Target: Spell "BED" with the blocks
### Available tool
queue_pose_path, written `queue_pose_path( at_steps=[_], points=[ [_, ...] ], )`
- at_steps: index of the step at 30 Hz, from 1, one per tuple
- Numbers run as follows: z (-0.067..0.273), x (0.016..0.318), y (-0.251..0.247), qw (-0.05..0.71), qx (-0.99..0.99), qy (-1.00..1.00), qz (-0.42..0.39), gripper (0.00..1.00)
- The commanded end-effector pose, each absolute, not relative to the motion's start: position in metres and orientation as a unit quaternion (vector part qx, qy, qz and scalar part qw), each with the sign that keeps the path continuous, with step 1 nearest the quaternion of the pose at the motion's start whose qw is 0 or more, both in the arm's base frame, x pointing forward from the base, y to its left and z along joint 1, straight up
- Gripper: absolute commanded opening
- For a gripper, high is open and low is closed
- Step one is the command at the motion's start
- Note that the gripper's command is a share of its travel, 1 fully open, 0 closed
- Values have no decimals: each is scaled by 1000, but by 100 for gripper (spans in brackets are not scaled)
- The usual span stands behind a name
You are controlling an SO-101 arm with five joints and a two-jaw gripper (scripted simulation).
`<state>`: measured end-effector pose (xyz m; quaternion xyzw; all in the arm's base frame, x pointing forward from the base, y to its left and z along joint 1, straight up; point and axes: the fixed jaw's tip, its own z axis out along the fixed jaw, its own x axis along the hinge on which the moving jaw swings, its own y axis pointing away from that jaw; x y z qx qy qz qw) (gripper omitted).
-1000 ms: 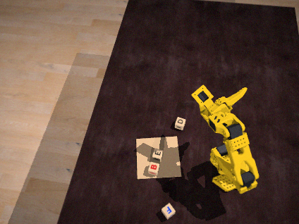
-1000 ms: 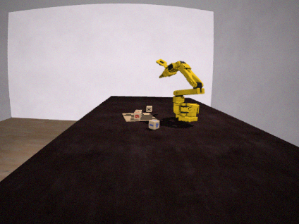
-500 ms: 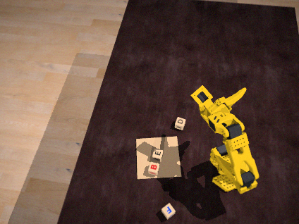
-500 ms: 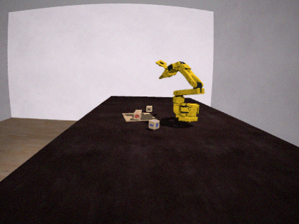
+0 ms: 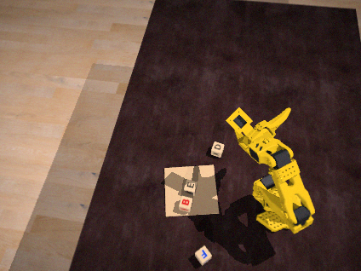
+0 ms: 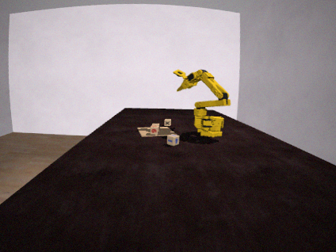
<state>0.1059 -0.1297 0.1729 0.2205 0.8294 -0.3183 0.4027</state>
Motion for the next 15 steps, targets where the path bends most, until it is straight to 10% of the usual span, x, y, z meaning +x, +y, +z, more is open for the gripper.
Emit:
queue_pose_path(
  at_steps=[1,15],
  points=[
    [188,107,-128,427,215,814,-330,100],
    [187,116,-113,439,192,828,-293,100]
  ],
)
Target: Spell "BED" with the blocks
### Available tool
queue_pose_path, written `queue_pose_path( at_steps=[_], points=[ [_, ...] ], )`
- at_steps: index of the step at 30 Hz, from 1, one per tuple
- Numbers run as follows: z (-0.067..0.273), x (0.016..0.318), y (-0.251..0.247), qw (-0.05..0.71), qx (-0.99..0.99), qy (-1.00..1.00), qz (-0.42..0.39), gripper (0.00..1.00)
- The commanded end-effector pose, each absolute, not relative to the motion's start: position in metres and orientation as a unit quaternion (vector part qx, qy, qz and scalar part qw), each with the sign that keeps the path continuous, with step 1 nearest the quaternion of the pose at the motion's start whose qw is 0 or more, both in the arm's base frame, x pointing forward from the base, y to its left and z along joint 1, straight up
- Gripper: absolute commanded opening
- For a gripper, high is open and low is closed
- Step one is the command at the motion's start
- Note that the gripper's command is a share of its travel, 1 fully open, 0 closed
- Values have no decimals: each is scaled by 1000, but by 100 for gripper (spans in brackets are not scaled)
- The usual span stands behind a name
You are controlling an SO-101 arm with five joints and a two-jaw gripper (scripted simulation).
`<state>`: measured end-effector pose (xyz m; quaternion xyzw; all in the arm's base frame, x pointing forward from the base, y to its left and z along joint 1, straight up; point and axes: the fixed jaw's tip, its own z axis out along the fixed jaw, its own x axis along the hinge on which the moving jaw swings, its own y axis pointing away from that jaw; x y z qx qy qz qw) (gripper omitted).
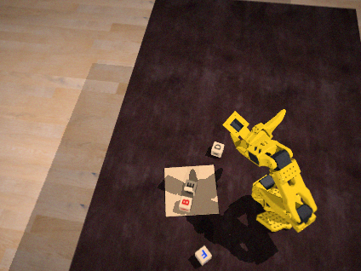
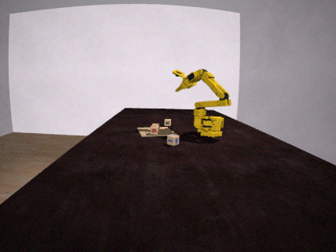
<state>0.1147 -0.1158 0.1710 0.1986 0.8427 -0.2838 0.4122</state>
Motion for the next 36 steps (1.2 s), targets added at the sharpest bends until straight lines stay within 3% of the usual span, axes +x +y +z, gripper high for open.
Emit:
queue_pose_path(
  at_steps=[1,36],
  points=[
    [187,116,-113,439,192,828,-293,100],
    [184,129,-82,452,144,853,-218,100]
  ],
)
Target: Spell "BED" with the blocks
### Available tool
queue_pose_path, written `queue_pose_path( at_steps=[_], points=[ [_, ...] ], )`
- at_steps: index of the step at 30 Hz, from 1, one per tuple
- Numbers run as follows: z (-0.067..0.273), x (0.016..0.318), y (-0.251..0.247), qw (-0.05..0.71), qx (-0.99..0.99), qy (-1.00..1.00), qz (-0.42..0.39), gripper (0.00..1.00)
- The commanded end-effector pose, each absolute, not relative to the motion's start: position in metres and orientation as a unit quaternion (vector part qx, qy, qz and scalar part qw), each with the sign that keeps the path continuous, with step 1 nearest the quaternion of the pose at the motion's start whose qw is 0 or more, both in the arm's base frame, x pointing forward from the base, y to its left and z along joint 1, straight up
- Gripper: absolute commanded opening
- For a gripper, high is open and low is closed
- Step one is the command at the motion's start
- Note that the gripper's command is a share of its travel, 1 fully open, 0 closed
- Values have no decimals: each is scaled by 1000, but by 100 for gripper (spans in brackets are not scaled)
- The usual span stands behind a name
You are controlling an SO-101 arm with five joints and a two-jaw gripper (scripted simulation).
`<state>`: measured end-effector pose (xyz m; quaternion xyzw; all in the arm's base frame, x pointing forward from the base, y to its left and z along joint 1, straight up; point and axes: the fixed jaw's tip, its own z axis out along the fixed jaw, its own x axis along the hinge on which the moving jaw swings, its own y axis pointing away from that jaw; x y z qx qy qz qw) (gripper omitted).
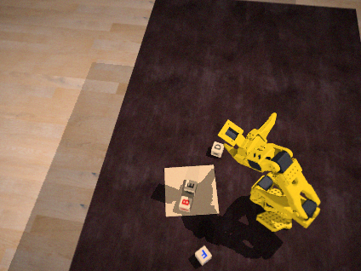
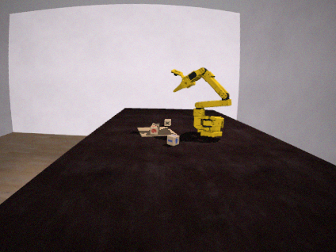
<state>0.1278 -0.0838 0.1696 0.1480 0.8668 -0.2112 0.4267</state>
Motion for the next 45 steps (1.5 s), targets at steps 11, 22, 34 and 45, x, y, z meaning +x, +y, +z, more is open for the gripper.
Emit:
queue_pose_path(
  at_steps=[11,22,34,45],
  points=[
    [183,131,-68,454,122,863,-185,100],
    [183,132,-63,455,114,866,-173,100],
    [181,133,-51,454,94,874,-145,100],
    [180,132,-37,451,71,883,-114,100]
  ],
)
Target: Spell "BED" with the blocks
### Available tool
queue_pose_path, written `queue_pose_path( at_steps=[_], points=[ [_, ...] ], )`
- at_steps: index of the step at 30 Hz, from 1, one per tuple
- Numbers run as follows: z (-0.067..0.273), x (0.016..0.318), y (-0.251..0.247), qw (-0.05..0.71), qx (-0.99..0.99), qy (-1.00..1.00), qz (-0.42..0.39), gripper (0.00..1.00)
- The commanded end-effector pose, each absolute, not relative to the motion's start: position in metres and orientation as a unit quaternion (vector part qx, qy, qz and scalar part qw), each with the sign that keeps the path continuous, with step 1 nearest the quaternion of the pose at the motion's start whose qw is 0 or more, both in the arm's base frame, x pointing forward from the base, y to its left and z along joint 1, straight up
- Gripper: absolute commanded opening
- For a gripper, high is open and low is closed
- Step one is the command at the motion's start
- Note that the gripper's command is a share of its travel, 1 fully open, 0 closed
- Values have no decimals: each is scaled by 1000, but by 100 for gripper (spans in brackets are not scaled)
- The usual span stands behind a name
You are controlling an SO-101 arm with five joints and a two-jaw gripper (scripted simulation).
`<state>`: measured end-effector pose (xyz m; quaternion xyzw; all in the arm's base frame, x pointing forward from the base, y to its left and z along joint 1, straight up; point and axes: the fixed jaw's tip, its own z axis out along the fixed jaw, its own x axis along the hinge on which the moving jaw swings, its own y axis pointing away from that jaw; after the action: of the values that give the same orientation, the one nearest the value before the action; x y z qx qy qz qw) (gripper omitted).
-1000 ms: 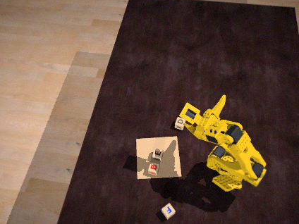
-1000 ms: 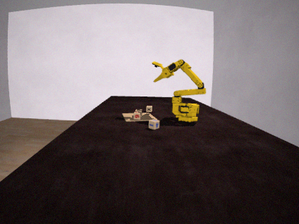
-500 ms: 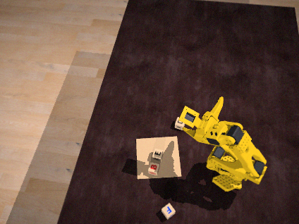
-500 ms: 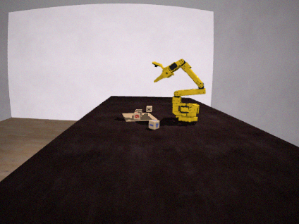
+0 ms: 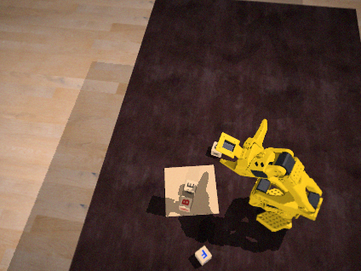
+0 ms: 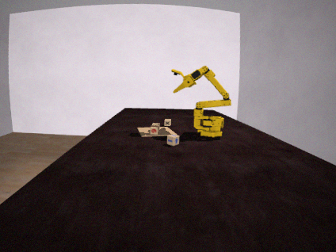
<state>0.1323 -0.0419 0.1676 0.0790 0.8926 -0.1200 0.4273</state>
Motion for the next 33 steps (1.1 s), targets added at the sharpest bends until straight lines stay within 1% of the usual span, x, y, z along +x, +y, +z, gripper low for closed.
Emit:
queue_pose_path(
  at_steps=[1,9,17,26,33],
  points=[
    [180,132,-36,450,69,883,-112,100],
    [180,132,-34,450,66,884,-108,100],
    [179,130,-22,444,44,891,-80,100],
    [178,129,-20,443,40,893,-74,100],
    [177,126,-10,437,20,898,-50,100]
  ],
)
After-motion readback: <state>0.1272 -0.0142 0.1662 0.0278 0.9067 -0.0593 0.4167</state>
